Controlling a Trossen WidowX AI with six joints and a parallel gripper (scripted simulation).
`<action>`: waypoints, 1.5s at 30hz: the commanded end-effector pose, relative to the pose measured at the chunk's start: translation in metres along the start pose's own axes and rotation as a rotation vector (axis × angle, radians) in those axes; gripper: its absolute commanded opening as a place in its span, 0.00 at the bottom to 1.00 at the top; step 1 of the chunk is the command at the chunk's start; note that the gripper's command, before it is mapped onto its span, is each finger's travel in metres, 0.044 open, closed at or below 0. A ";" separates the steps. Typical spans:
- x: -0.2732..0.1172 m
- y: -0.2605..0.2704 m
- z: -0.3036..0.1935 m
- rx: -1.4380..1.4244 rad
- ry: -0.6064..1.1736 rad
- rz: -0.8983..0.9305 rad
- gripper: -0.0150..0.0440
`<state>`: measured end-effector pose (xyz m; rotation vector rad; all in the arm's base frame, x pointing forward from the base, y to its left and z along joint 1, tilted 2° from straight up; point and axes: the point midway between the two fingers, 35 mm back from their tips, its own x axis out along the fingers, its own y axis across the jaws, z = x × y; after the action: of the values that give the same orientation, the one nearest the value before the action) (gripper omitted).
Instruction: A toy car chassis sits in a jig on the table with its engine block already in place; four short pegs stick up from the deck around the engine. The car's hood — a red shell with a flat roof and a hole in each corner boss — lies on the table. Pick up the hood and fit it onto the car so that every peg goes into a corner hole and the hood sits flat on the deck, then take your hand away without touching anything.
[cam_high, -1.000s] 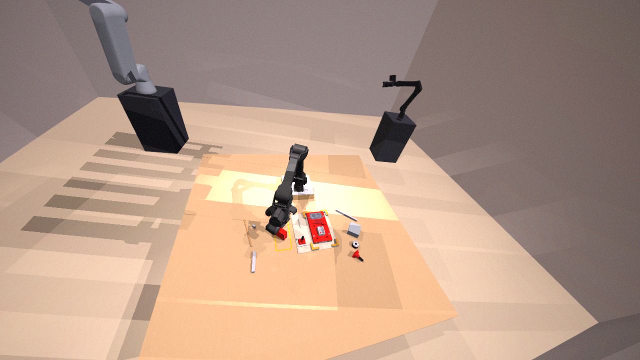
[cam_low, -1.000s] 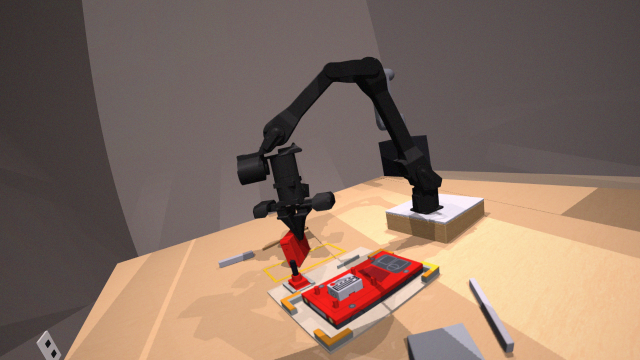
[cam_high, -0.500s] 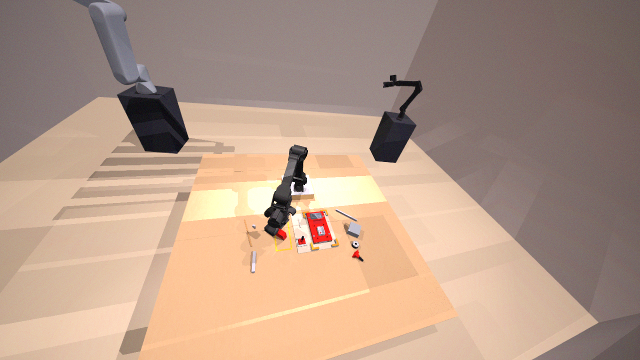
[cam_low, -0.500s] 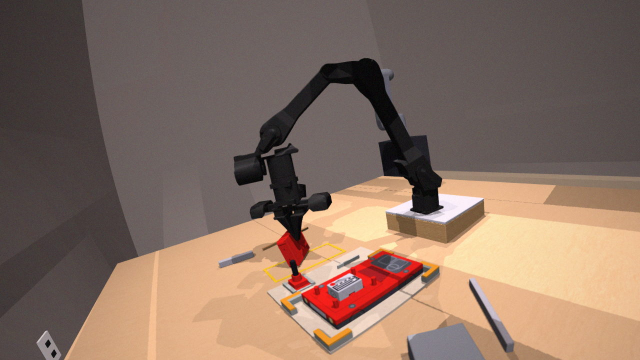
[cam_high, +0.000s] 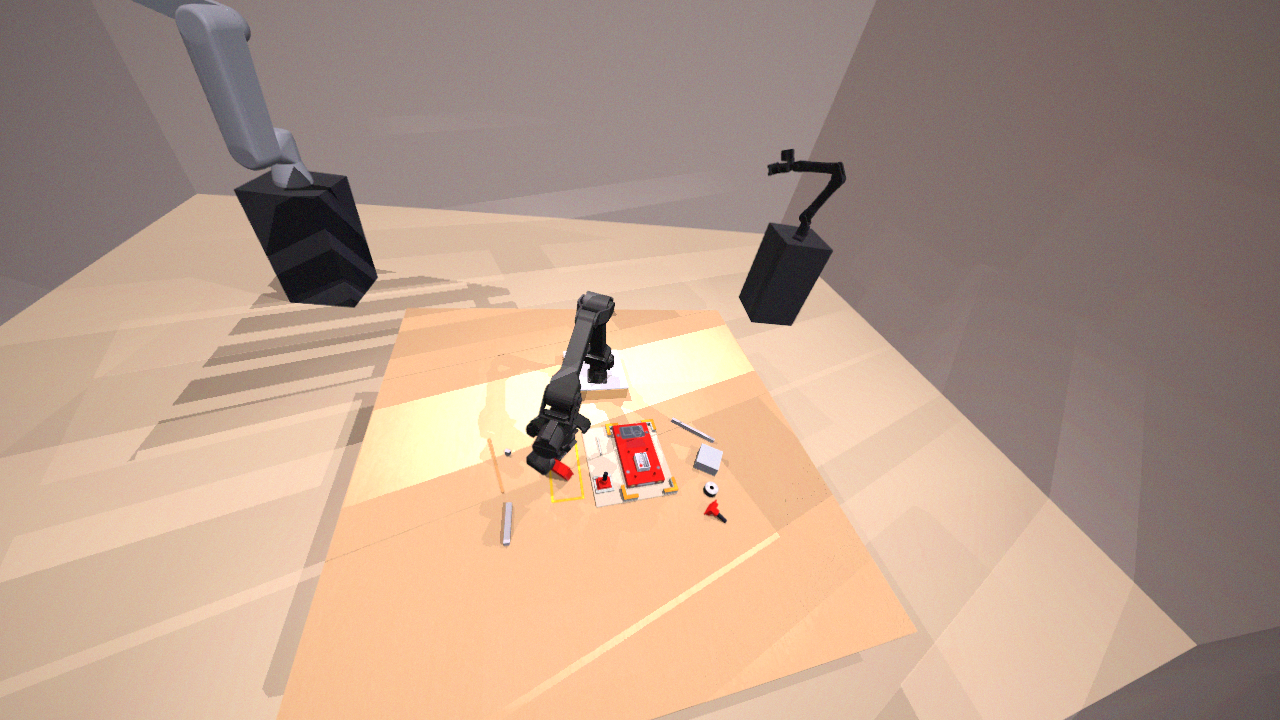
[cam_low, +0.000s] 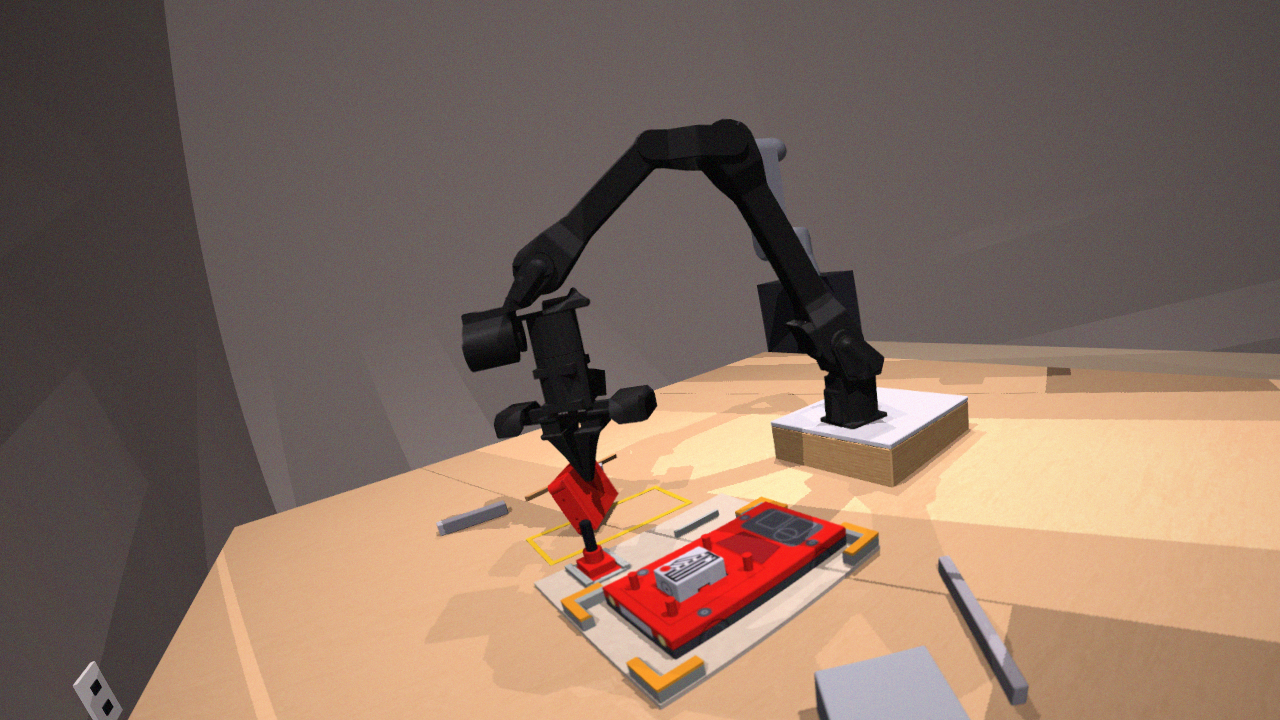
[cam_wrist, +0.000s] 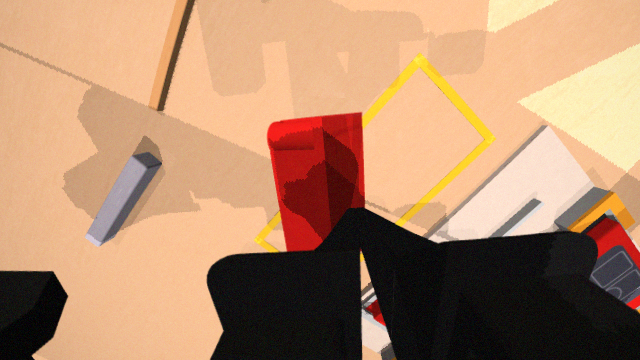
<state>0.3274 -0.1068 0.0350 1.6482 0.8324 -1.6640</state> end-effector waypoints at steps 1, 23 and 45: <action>-0.001 0.003 0.000 -0.006 -0.004 0.002 0.25; -0.080 0.007 -0.001 -0.006 -0.004 0.002 0.25; -0.076 0.010 -0.002 -0.005 0.005 0.016 0.25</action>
<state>0.3363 -0.1102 0.1107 1.6499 0.8264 -1.6496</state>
